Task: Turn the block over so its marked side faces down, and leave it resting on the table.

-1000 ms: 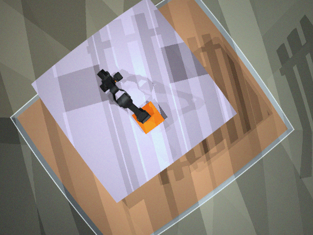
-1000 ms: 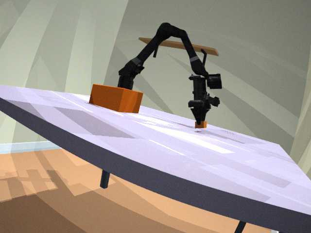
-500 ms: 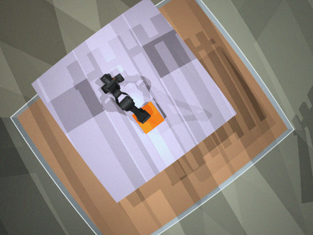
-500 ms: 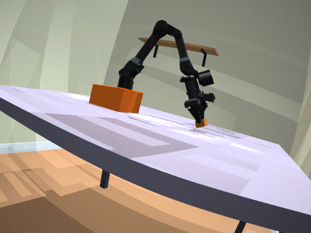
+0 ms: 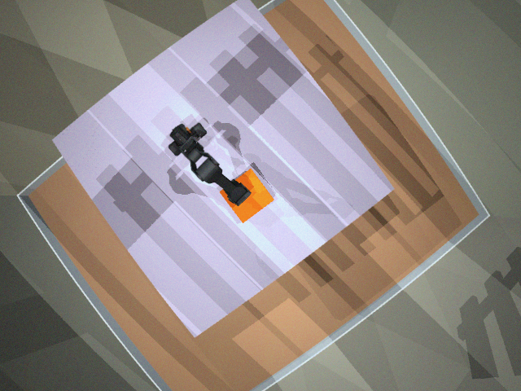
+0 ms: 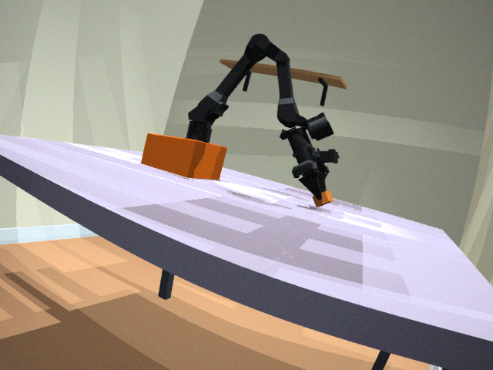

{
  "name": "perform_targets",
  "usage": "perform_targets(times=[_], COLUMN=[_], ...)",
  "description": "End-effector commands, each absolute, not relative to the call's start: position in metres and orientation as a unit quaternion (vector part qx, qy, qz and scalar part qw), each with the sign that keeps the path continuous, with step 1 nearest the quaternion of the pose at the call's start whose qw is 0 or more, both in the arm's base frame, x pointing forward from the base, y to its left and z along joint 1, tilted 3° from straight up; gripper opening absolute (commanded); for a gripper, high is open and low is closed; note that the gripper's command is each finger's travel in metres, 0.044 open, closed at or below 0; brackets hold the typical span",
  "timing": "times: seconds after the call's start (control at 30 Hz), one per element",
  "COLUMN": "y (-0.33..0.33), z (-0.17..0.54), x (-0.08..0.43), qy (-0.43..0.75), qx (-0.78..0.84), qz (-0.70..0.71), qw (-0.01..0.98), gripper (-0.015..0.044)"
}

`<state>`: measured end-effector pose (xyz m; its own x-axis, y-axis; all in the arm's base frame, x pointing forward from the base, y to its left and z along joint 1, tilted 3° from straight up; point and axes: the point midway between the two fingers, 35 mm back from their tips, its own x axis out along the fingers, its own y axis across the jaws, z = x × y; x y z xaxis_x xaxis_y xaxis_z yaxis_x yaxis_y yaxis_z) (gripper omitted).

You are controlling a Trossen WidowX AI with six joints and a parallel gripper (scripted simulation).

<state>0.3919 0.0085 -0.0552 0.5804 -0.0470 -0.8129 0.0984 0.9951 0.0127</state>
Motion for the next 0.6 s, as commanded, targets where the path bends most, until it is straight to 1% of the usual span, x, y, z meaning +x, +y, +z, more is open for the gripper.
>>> perform_targets(times=[0.0,0.57], y=[0.008,0.009], z=[-0.065,-0.079], x=[0.394,0.392], qy=[0.43,0.315], qx=[0.023,0.017], qz=[-0.043,-0.046], qw=[0.901,0.948], gripper=[0.0,0.0])
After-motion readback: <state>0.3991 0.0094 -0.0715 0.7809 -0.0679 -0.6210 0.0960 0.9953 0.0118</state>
